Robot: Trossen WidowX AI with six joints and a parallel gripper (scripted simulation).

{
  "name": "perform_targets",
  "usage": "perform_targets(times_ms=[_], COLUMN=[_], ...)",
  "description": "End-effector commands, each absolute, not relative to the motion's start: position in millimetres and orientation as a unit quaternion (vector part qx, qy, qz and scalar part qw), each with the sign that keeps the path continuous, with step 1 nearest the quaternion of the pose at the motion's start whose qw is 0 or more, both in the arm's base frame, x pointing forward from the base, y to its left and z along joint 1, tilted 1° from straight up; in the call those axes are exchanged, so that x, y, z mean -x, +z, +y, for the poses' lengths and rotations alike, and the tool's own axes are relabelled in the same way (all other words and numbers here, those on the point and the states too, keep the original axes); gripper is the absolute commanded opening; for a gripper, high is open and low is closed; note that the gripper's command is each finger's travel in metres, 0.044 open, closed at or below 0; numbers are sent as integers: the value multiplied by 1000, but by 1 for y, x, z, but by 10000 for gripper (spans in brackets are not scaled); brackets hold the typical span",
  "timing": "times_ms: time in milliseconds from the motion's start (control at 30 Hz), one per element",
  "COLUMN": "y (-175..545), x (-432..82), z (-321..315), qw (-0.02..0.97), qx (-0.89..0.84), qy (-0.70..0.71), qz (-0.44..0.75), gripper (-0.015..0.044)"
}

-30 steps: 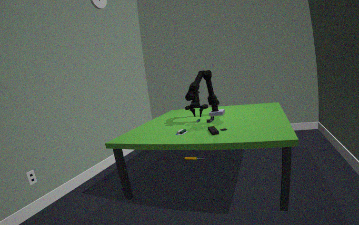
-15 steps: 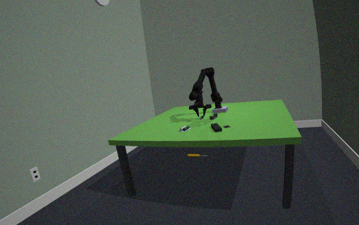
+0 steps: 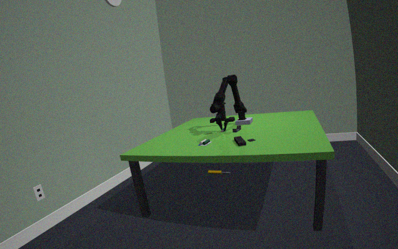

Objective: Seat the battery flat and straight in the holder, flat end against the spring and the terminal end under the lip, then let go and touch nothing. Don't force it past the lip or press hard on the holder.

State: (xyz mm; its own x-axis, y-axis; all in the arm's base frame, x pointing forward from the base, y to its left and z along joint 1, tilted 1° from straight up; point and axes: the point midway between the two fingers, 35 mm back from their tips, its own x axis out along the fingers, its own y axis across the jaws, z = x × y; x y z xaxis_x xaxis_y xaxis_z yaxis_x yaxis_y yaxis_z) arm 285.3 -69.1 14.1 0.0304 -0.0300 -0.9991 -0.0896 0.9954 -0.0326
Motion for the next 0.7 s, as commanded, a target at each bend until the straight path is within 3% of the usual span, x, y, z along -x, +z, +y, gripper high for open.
perform_targets(times_ms=[0, 500, 667], y=[14, 64, 71], x=[-286, -284, -287], z=[-69, -66, -36], qw=[717, 717, 718], qx=[44, 43, 28], qy=[23, 23, 10], qz=[695, 695, 696], gripper=[64, 60, 60])
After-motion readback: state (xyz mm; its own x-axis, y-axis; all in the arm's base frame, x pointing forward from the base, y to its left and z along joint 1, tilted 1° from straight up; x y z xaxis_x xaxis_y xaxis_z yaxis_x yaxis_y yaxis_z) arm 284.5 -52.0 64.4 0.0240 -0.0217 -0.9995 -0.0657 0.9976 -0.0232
